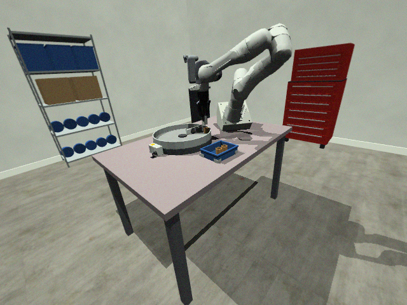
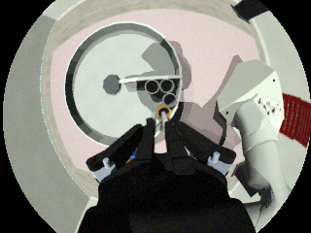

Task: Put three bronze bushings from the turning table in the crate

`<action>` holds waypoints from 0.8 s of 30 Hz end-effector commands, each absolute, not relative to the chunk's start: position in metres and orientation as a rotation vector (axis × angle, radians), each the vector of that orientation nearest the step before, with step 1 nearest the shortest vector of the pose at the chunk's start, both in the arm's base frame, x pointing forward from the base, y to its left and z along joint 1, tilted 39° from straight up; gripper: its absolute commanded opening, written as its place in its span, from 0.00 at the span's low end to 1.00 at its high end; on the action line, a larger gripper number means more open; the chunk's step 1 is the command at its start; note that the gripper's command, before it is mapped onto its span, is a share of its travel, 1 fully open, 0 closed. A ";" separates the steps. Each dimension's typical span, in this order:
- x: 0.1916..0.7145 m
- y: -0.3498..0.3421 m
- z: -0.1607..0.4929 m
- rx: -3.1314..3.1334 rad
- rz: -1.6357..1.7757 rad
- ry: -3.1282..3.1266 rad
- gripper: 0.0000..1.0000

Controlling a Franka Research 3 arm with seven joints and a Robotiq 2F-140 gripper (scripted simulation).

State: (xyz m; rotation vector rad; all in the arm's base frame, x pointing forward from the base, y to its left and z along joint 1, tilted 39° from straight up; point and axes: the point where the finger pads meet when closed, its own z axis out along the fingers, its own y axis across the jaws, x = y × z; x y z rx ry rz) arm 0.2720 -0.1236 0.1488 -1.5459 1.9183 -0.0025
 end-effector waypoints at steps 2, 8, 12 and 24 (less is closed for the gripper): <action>0.271 -0.125 0.147 -1.554 -0.005 1.916 0.10; 0.269 -0.126 0.145 -1.554 -0.005 1.916 0.10; 0.269 -0.126 0.145 -1.554 -0.005 1.916 0.10; 0.269 -0.126 0.145 -1.554 -0.005 1.916 0.10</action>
